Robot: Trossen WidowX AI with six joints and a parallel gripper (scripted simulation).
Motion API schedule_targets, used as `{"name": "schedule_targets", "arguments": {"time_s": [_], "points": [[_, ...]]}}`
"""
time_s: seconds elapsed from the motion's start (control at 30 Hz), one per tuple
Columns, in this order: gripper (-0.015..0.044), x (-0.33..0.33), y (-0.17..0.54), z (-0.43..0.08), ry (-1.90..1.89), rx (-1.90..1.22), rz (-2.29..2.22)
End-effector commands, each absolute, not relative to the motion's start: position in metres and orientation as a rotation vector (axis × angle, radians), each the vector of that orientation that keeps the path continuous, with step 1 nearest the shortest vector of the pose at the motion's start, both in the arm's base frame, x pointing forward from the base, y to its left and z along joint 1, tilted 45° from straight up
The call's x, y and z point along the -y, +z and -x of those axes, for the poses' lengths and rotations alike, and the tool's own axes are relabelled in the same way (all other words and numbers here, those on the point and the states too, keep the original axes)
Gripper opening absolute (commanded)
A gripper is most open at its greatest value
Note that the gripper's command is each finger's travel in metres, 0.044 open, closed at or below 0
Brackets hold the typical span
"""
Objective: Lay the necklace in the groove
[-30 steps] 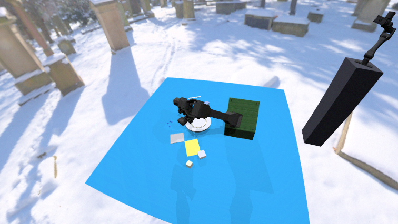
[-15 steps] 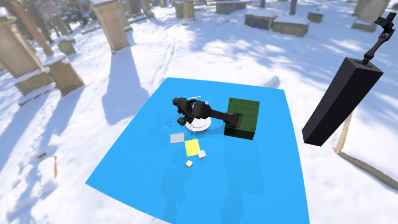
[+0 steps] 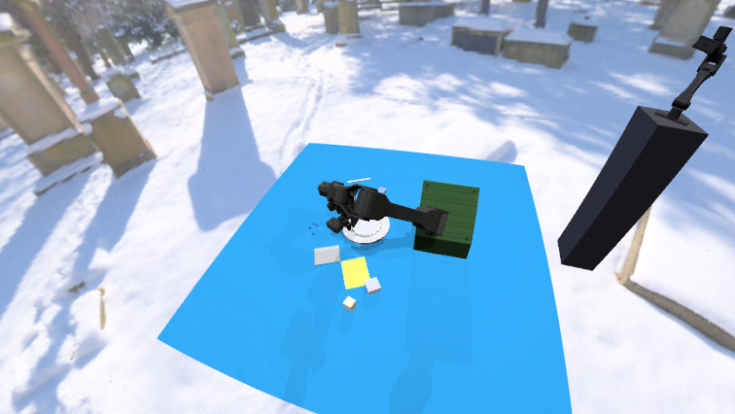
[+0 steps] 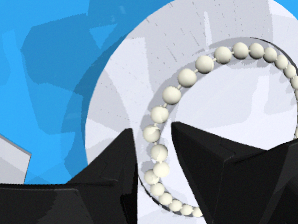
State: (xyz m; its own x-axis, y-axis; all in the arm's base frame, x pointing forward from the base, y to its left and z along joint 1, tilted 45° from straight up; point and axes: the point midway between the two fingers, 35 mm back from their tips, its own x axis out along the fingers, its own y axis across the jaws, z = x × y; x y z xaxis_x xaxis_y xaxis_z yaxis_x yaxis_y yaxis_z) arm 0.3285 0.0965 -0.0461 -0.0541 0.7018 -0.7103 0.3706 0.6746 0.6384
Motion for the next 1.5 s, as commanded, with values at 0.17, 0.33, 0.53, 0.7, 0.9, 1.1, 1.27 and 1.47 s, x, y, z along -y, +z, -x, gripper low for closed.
{"name": "schedule_targets", "arguments": {"time_s": [0.17,0.33,0.53,0.7,0.9,1.1,1.27,1.47], "points": [[0.0341,-0.096,-0.045,-0.328,0.338,-1.667,-0.883],[0.0440,-0.094,-0.044,-0.328,0.336,-1.671,-0.888],[0.0440,-0.093,-0.043,-0.328,0.338,-1.669,-0.891],[0.0440,-0.093,-0.043,-0.328,0.338,-1.669,-0.891],[0.0440,-0.093,-0.043,-0.328,0.338,-1.669,-0.891],[0.0309,-0.077,-0.026,-0.321,0.419,-1.637,-0.813],[0.0177,-0.071,-0.019,-0.318,0.452,-1.623,-0.781],[0.0120,-0.079,-0.027,-0.317,0.453,-1.623,-0.782]]}}
